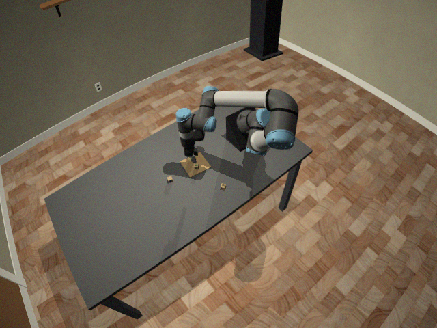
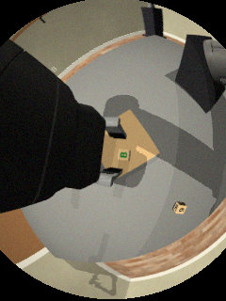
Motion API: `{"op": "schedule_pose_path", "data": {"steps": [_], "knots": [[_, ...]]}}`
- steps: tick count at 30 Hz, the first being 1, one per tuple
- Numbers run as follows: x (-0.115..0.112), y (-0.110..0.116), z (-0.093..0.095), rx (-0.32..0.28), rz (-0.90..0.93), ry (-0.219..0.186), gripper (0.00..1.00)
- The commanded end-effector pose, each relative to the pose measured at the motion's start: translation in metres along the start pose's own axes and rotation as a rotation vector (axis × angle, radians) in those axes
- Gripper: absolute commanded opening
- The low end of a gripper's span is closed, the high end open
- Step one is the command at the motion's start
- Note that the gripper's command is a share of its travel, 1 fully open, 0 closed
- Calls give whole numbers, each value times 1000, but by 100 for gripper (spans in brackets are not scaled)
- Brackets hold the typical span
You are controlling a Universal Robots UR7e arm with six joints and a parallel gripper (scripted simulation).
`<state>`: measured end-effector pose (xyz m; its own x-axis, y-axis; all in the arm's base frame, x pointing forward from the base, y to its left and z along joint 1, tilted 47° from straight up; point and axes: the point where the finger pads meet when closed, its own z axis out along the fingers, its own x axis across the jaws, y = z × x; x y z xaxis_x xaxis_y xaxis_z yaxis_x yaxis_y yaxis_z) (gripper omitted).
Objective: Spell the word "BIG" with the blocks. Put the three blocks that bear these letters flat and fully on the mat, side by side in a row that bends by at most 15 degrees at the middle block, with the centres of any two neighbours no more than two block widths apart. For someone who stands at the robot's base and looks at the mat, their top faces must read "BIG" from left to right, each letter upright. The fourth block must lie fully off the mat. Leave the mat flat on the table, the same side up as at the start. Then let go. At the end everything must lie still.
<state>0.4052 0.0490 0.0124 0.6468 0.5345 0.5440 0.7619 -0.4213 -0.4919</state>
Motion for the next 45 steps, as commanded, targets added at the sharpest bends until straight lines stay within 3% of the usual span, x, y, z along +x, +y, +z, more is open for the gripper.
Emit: {"op": "schedule_pose_path", "data": {"steps": [1,28,45], "knots": [[0,-1,6,4,2,0,100],[0,-2,43,4,2,0,100],[1,-1,48,1,0,0,100]]}}
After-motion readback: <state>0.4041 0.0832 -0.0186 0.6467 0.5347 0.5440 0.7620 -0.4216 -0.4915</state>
